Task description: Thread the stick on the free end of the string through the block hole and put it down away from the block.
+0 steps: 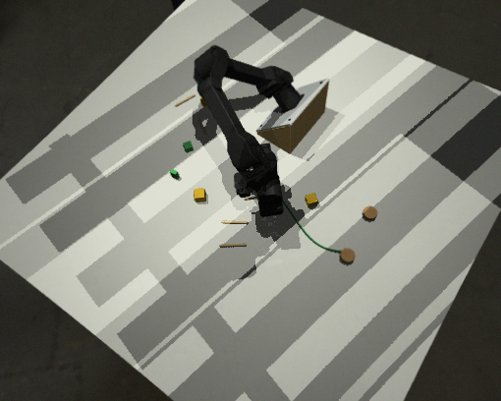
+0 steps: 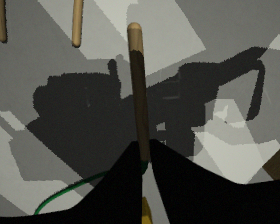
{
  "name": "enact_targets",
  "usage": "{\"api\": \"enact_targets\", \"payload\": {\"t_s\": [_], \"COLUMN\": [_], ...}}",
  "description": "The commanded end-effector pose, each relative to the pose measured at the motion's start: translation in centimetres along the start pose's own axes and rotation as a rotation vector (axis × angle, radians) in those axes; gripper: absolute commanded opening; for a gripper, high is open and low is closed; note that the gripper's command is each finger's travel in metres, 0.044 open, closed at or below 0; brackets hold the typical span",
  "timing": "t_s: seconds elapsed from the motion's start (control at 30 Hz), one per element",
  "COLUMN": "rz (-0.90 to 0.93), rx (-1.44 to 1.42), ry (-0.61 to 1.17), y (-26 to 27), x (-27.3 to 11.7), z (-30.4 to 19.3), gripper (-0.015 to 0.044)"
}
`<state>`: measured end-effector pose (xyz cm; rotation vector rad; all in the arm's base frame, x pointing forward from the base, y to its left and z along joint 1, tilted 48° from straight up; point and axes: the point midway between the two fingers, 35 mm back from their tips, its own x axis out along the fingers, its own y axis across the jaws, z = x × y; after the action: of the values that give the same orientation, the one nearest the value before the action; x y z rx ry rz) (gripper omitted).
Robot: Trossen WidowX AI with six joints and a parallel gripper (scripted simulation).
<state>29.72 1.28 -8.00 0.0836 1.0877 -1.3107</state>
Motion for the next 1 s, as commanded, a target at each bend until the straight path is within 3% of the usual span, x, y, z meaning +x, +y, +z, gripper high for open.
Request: {"api": "enact_targets", "payload": {"t_s": [0.0, 0.97], "rz": [-0.005, -0.001], "rx": [-0.131, -1.155], "ry": [0.005, 0.003], "y": [0.4, 2.9], "x": [0.2, 0.1], "z": [-0.2, -0.7], "gripper": [0.0000, 0.0000]}}
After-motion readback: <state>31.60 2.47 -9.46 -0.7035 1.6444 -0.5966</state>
